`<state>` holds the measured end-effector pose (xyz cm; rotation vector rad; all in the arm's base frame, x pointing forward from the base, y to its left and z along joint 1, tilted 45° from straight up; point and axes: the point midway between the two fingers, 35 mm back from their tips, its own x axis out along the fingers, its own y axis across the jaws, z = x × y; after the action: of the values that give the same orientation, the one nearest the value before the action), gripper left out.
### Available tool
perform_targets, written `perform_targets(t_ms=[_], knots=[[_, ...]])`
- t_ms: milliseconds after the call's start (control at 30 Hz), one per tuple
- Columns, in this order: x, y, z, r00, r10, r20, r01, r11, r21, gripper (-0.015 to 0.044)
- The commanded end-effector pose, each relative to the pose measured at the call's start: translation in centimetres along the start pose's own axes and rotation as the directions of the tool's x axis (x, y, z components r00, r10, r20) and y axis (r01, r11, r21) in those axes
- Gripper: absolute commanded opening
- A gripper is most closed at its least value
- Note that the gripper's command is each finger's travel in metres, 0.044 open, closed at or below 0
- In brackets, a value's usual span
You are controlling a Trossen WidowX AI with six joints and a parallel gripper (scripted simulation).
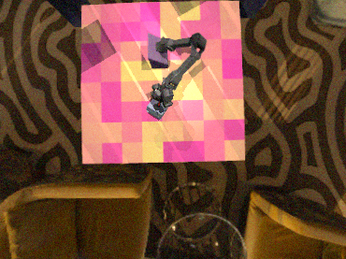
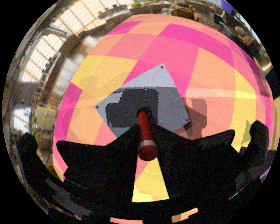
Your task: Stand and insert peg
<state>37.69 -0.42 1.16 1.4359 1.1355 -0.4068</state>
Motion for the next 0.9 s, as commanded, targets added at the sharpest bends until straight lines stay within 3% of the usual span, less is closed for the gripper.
perform_targets(t_ms=[0,867], knots=[[0.2,-0.3,-0.1,1.000,-0.004,-0.003,0.004,1.000,0.000,0.0000],[1.7,-0.4,0.0,1.000,-0.004,-0.003,0.004,1.000,0.000,0.0000]])
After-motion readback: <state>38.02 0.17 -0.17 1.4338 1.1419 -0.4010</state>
